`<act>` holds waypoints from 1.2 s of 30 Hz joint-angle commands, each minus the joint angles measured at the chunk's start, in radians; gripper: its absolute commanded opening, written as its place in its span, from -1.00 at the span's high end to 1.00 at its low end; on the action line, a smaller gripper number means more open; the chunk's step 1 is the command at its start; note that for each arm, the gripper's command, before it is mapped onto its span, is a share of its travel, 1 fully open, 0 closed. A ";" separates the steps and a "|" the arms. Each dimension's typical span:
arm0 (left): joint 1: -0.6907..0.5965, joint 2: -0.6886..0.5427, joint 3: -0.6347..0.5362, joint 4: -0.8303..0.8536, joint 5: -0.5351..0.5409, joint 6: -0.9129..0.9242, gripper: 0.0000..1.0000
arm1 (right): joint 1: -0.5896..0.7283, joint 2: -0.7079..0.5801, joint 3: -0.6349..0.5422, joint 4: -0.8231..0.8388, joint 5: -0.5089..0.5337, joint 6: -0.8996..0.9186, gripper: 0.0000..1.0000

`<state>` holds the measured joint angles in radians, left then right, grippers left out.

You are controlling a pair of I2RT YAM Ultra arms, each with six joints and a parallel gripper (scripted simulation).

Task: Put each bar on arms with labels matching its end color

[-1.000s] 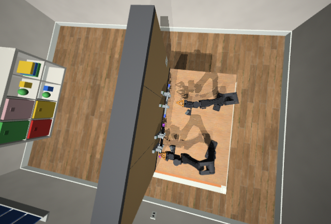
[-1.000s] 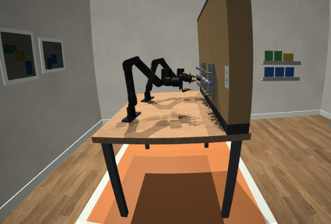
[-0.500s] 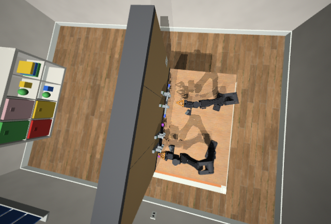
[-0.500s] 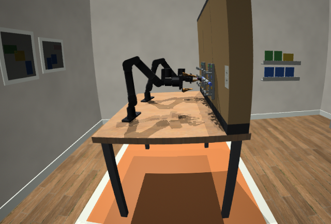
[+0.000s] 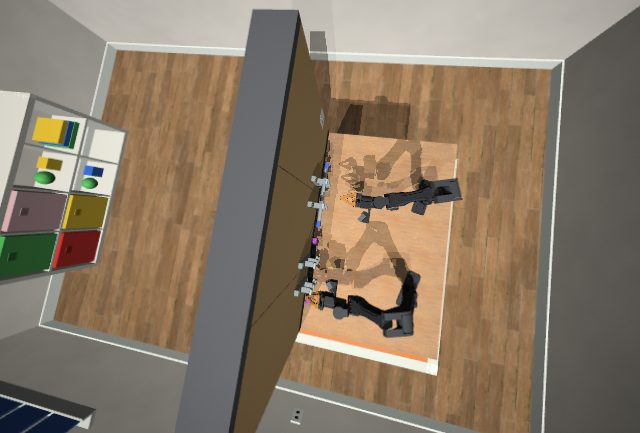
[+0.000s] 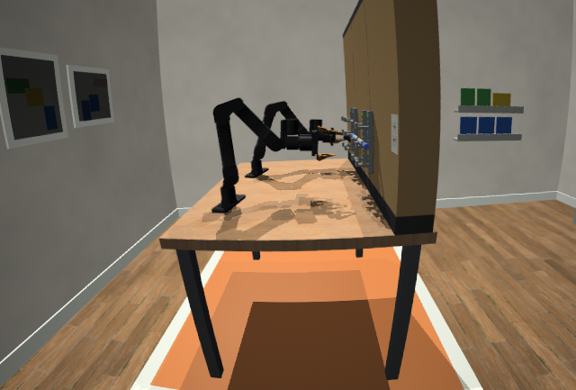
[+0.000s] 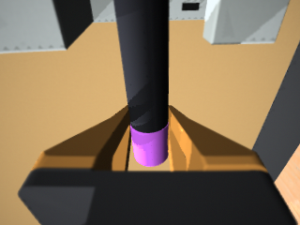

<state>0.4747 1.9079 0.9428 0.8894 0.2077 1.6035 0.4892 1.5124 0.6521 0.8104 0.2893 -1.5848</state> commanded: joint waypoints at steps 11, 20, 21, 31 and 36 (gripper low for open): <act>-0.008 0.000 0.027 0.047 -0.004 -0.033 1.00 | -0.010 -0.036 -0.006 0.021 -0.005 0.013 -1.00; -0.008 0.008 0.022 0.060 -0.004 -0.033 1.00 | -0.010 -0.036 -0.006 0.021 -0.005 0.013 -1.00; -0.008 0.009 0.022 0.062 -0.003 -0.032 1.00 | -0.010 -0.036 -0.006 0.021 -0.005 0.013 -1.00; -0.008 0.020 0.017 0.076 -0.004 -0.032 1.00 | -0.010 -0.036 -0.006 0.021 -0.005 0.013 -1.00; -0.008 0.026 0.014 0.086 -0.004 -0.032 1.00 | -0.010 -0.036 -0.006 0.021 -0.005 0.013 -1.00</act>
<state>0.4747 1.9396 0.9428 0.9123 0.2062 1.6035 0.4892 1.5124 0.6521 0.8104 0.2893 -1.5848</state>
